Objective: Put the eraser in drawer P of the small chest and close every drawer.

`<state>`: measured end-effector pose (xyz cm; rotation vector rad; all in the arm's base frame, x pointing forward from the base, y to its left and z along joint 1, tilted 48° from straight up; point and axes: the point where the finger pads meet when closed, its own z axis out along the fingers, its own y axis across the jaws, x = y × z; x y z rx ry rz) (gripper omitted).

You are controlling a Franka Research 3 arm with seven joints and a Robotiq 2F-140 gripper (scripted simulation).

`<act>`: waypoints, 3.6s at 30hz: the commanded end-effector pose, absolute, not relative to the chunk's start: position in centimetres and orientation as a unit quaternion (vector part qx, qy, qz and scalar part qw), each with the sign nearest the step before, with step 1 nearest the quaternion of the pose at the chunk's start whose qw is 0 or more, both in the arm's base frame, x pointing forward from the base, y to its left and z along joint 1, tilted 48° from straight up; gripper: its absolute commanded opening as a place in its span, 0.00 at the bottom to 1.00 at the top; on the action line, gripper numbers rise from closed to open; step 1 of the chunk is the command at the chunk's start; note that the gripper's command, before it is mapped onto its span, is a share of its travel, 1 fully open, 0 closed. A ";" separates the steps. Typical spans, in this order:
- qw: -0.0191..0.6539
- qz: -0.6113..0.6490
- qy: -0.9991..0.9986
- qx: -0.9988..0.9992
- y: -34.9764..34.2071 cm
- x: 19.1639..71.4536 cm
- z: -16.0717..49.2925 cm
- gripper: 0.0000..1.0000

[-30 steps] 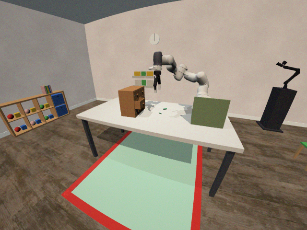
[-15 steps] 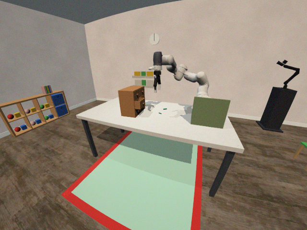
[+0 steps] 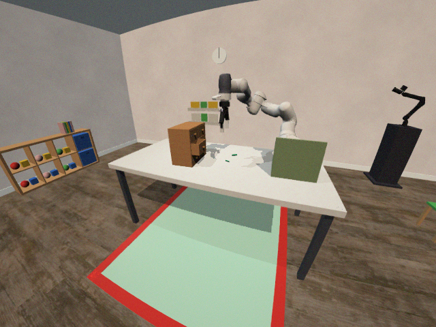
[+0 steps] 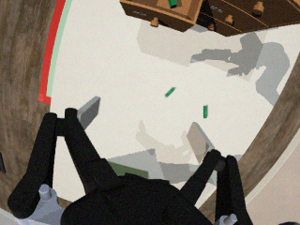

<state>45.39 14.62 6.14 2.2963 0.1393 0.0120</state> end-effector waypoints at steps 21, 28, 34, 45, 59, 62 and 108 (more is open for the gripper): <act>0.407 0.004 0.052 0.912 14.3 36.8 3.3 1.00; 0.407 0.006 0.053 0.912 14.3 36.9 3.2 1.00; 0.407 0.013 0.056 0.912 14.2 37.0 3.1 1.00; 0.401 0.082 0.087 0.908 13.4 38.3 2.3 1.00; 0.378 0.252 0.161 0.876 11.4 41.6 0.1 1.00; 0.368 0.303 0.183 0.860 10.8 42.7 -0.6 1.00; 0.304 0.526 0.276 0.745 7.9 47.5 -3.8 0.00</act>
